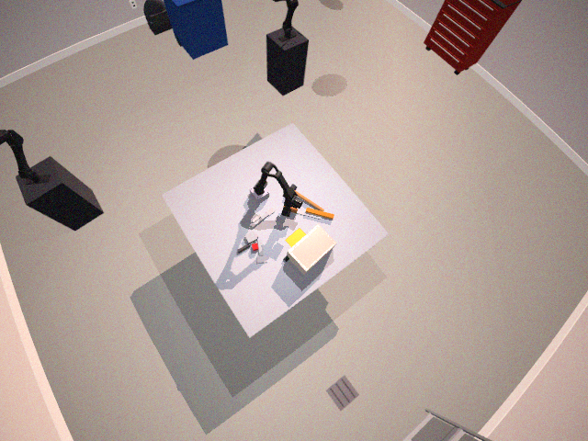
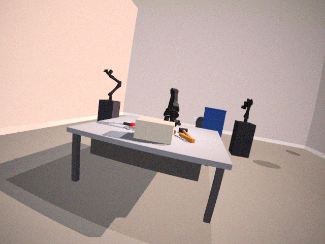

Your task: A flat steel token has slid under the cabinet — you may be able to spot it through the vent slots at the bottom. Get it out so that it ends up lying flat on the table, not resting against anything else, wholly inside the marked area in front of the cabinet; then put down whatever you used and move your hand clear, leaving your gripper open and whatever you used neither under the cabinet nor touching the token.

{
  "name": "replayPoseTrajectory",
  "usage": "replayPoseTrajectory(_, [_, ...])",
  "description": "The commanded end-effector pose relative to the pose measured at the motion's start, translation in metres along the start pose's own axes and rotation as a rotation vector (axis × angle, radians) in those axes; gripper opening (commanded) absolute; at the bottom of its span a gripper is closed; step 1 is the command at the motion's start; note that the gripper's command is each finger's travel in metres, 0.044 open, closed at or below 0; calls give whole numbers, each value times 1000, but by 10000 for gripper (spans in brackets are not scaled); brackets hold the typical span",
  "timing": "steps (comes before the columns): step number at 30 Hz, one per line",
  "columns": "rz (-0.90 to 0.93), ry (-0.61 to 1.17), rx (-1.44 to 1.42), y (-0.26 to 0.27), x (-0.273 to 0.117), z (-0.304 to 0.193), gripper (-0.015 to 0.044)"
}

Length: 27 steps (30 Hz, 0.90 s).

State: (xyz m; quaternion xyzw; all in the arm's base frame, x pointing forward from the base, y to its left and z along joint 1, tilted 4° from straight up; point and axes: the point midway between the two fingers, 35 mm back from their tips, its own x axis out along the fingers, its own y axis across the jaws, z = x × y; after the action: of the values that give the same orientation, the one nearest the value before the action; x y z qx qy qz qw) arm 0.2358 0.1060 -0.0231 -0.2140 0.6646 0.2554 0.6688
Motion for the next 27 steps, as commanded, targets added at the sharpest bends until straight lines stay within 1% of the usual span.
replayPoseTrajectory(1, [6, -2, -17, 4, 0, 2, 0])
replayPoseTrajectory(27, [7, -3, -17, 11, -1, 4, 0])
